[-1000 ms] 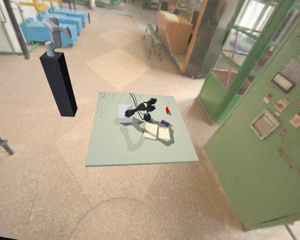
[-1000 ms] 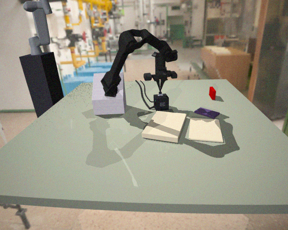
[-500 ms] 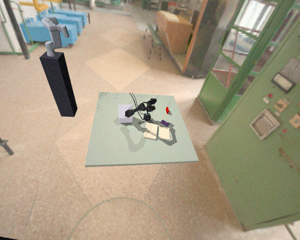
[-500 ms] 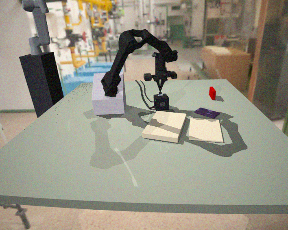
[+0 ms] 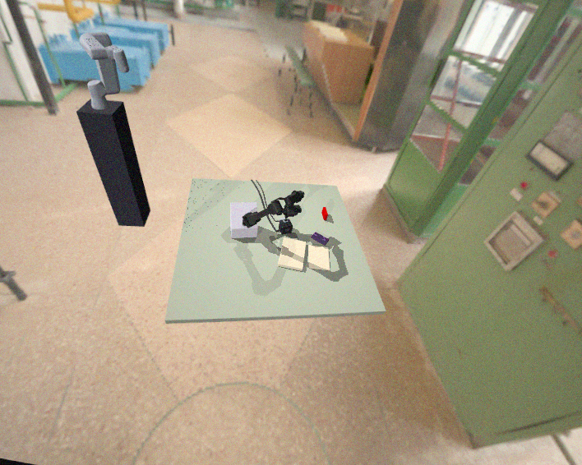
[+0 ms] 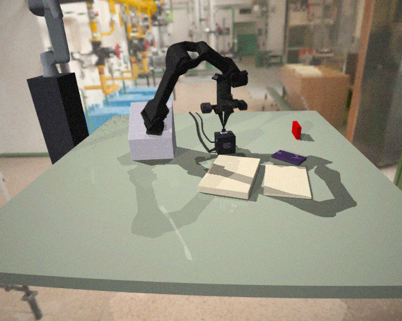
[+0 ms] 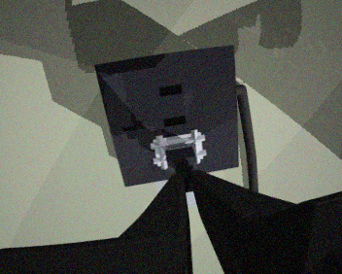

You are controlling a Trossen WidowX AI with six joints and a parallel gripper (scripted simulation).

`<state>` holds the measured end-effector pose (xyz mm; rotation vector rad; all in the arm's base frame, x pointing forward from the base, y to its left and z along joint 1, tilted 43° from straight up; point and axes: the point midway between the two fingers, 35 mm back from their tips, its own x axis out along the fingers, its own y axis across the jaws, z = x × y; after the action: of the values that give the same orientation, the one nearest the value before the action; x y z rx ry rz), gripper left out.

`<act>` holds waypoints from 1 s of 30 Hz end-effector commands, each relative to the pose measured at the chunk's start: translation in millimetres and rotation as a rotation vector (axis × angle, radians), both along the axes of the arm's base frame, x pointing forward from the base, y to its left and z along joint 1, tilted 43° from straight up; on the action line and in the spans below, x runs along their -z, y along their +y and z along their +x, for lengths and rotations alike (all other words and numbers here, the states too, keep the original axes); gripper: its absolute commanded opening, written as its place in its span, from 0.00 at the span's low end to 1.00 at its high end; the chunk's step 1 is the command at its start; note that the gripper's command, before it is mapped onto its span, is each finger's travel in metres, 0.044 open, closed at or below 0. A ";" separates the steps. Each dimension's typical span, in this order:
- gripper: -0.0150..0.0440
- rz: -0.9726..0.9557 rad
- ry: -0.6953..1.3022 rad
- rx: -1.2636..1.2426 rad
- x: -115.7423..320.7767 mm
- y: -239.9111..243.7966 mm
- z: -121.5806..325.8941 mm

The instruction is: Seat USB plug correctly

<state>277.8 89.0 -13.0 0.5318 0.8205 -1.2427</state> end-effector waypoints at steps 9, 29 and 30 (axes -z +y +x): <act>0.25 -0.004 0.002 -0.005 1.5 -1.8 -0.1; 0.25 -0.004 0.002 -0.005 3.3 -3.4 0.2; 0.25 -0.004 0.002 -0.005 3.3 -3.5 0.2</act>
<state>277.9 87.4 -15.3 0.5311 0.8228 -1.2412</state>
